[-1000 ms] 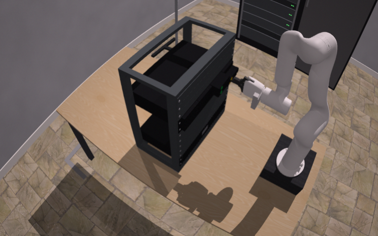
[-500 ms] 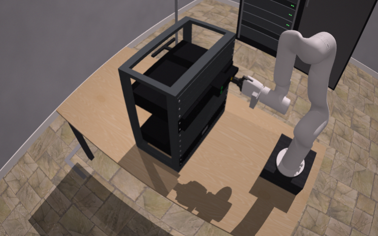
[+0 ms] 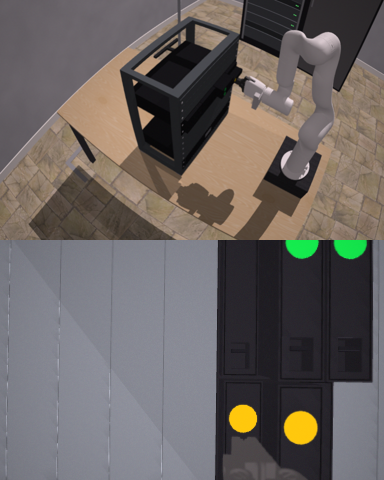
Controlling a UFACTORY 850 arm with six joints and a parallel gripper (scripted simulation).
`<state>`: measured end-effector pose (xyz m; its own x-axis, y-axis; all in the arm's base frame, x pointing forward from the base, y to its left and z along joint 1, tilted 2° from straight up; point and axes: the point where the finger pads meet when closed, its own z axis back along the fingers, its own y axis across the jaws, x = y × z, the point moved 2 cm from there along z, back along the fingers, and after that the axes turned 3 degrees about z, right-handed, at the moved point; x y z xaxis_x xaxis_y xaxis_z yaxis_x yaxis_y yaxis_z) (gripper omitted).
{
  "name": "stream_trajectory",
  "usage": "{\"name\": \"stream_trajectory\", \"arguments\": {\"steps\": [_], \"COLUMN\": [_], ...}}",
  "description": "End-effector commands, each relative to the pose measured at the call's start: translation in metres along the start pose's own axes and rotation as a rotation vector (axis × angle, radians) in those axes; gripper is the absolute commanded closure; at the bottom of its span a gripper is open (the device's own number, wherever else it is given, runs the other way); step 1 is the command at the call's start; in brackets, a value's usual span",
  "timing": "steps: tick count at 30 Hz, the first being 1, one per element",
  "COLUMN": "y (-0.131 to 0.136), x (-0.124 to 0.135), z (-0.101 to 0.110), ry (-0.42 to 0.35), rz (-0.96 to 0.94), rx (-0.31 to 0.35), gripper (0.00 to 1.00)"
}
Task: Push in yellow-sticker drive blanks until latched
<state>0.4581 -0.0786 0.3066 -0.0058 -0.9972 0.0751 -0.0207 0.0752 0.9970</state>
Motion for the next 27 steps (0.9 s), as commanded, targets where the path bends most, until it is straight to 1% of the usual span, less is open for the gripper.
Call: {"name": "stream_trajectory", "arguments": {"steps": [1, 27], "y": [0.0006, 0.0008], "x": [0.0002, 0.0002], "z": [-0.0006, -0.0066], "ry": [0.000, 0.000], "rz": [0.000, 0.000], "rx": [0.002, 0.002], "gripper": [1.00, 1.00]}}
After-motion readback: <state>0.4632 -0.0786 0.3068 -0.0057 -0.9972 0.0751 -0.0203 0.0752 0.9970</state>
